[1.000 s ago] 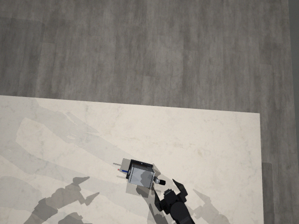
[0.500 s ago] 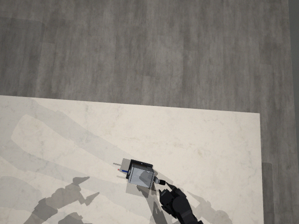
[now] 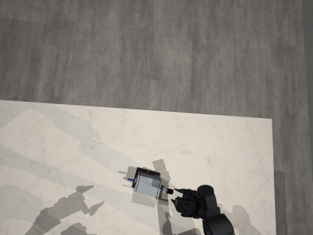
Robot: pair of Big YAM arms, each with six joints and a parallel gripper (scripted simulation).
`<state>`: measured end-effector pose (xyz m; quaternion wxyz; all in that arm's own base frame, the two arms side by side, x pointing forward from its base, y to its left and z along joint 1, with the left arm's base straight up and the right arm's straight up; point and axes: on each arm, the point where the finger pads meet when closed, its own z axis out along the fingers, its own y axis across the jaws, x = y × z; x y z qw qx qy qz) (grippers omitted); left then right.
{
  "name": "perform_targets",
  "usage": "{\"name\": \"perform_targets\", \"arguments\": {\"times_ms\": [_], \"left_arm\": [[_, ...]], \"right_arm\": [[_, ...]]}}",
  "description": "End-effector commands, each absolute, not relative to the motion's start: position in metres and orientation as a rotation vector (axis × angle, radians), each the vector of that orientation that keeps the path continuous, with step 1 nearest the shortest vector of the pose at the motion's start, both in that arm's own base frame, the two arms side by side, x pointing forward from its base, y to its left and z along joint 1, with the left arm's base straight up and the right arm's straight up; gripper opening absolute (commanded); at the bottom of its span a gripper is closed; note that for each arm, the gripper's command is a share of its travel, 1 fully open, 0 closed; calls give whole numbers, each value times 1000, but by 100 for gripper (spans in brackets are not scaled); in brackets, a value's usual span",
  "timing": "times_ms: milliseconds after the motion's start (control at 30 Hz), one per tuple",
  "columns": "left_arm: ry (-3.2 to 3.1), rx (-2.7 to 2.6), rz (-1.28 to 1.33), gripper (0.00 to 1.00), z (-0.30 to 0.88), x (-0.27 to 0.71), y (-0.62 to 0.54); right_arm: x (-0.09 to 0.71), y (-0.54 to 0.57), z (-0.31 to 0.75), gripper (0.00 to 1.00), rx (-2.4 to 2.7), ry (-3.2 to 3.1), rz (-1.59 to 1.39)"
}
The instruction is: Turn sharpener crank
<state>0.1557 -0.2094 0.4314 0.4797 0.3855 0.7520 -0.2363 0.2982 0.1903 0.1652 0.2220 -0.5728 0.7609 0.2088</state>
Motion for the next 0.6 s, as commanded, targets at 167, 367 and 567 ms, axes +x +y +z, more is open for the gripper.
{"name": "perform_targets", "arguments": {"times_ms": [167, 367, 567], "left_arm": [[1820, 912, -595, 100, 446, 157, -210], [1820, 912, -595, 100, 446, 157, -210], [1820, 912, -595, 100, 446, 157, -210]], "right_arm": [[308, 189, 163, 46, -1669, 2037, 590], [308, 197, 162, 46, -1674, 2017, 576], [309, 203, 150, 43, -1667, 2039, 588]]}}
